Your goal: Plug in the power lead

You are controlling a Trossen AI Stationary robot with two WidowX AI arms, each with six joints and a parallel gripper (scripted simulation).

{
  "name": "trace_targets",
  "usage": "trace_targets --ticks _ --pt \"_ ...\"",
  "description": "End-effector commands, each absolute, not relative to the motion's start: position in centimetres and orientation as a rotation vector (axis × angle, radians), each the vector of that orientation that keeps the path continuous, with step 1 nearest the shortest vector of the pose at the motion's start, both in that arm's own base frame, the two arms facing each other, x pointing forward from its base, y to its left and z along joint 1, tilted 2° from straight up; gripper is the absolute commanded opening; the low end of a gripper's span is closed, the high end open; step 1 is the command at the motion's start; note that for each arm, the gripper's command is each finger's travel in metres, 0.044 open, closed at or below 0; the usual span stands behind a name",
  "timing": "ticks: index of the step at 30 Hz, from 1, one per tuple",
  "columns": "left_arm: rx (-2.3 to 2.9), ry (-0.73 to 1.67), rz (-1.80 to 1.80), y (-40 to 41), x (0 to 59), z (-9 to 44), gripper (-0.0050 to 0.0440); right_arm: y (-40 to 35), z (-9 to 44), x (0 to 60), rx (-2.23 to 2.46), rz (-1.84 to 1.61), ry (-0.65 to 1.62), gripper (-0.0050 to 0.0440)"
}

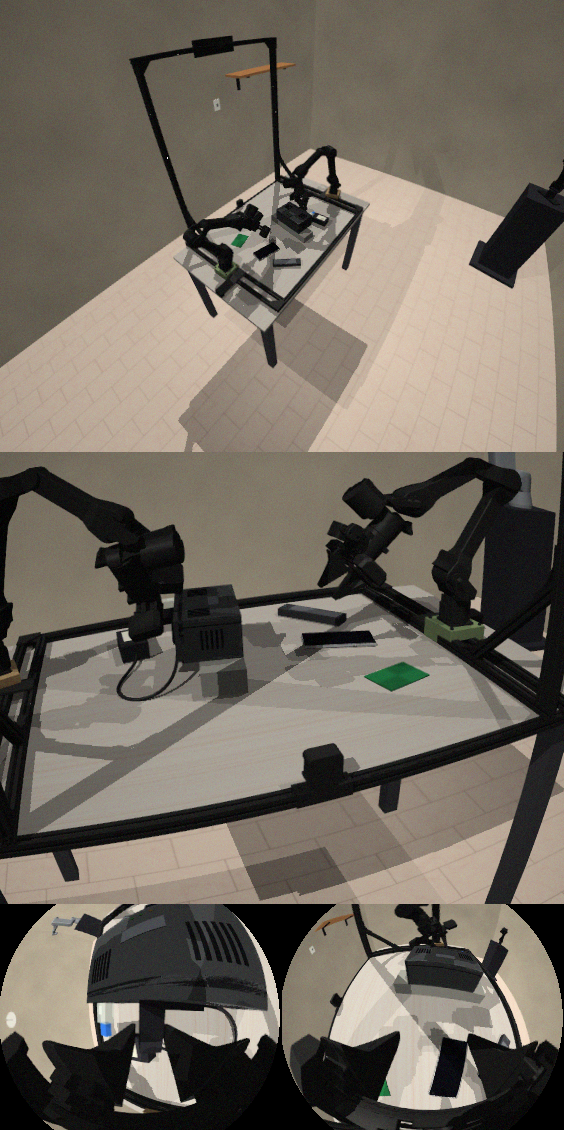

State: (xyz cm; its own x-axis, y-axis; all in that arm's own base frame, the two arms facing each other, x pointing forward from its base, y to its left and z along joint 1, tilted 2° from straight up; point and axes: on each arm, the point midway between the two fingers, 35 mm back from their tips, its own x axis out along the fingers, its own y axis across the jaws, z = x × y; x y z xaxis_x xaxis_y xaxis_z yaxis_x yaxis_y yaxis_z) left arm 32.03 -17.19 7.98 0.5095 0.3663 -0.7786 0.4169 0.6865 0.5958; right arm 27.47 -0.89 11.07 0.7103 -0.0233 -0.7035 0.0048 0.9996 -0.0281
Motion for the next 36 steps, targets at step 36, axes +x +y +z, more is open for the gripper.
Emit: trace_targets --ticks 36 --pt "0.807 0.699 -0.208 -19.1 29.9 11.5 0.0400 -0.8 11.0 27.4 -0.027 -0.011 0.783 0.0400"
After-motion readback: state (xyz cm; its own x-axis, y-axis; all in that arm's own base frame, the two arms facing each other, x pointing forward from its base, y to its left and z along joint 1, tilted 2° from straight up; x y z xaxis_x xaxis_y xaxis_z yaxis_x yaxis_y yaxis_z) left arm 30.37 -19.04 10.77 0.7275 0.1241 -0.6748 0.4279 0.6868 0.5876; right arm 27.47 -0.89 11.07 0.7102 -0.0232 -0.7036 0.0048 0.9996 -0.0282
